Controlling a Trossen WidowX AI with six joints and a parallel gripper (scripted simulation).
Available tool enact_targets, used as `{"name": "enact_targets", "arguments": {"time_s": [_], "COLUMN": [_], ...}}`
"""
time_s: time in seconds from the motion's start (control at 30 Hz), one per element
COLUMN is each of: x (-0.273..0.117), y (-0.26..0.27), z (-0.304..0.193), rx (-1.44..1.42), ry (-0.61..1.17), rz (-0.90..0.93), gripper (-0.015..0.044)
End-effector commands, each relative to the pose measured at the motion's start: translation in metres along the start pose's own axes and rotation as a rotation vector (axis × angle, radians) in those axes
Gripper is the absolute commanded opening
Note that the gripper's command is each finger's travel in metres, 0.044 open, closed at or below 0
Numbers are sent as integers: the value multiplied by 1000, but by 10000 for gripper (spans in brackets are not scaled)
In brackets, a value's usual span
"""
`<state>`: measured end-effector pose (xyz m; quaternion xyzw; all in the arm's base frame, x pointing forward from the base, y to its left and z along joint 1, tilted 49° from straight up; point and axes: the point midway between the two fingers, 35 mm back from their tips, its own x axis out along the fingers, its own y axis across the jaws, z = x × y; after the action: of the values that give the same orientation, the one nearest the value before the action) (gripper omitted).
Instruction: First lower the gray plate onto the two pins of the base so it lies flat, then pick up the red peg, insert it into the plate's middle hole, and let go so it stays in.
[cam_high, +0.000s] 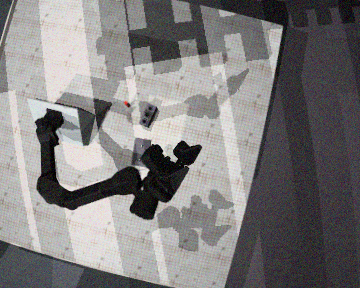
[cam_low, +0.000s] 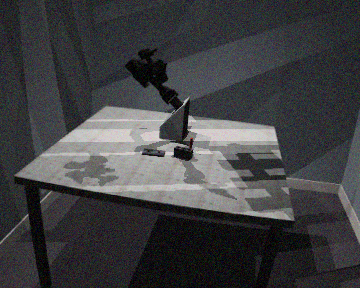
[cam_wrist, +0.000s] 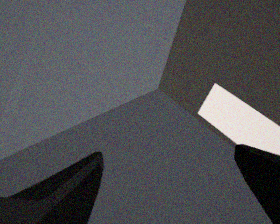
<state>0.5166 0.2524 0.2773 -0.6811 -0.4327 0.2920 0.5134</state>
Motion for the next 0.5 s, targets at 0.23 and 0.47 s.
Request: {"name": "enact_targets", "arguments": {"time_s": [0.23, 0.47], "x": [6, -20], "y": [90, 195], "z": [7, 40], "rx": [386, 737], "ry": [163, 405], "rz": [282, 662], "gripper": [440, 440]}}
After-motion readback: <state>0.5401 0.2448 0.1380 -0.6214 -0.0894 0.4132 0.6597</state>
